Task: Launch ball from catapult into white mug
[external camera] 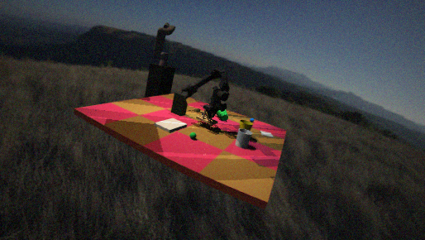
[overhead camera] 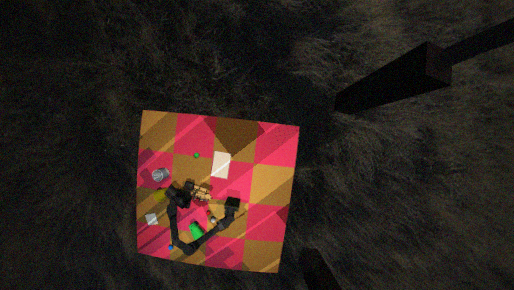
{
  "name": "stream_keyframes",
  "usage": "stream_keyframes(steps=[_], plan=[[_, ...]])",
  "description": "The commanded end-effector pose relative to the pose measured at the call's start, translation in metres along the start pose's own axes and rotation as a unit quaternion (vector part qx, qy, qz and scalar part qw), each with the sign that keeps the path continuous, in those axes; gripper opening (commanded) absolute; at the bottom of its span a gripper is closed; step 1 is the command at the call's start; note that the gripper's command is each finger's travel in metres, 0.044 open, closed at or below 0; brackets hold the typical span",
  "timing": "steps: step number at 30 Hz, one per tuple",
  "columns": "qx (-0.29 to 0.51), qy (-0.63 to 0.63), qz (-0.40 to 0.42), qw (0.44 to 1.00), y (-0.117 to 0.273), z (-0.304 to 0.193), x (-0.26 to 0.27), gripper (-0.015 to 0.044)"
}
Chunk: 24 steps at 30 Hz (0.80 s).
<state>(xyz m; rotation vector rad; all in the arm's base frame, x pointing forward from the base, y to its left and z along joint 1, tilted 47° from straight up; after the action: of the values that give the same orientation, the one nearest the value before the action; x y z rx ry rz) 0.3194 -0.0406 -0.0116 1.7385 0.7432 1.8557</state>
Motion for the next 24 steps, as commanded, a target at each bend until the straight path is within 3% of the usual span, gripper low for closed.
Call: stream_keyframes(steps=[1,24], plan=[[0.001,-0.058,-0.004,0.998,0.001,0.001,-0.009,0.0000],[0.000,-0.060,-0.004,0.998,-0.025,0.002,-0.013,0.0000]])
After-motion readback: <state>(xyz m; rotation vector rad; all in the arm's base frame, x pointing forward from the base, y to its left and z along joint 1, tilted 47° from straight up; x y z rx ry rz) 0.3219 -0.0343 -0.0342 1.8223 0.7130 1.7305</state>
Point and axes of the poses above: the point midway between the two fingers, 35 mm back from their tips, its own y axis back along the fingers, its own x axis across the jaws, z = x × y, the point moved 4 cm from there along y, back along the fingers, and after that the axes turned 5 degrees about y, right-handed, at the moved point
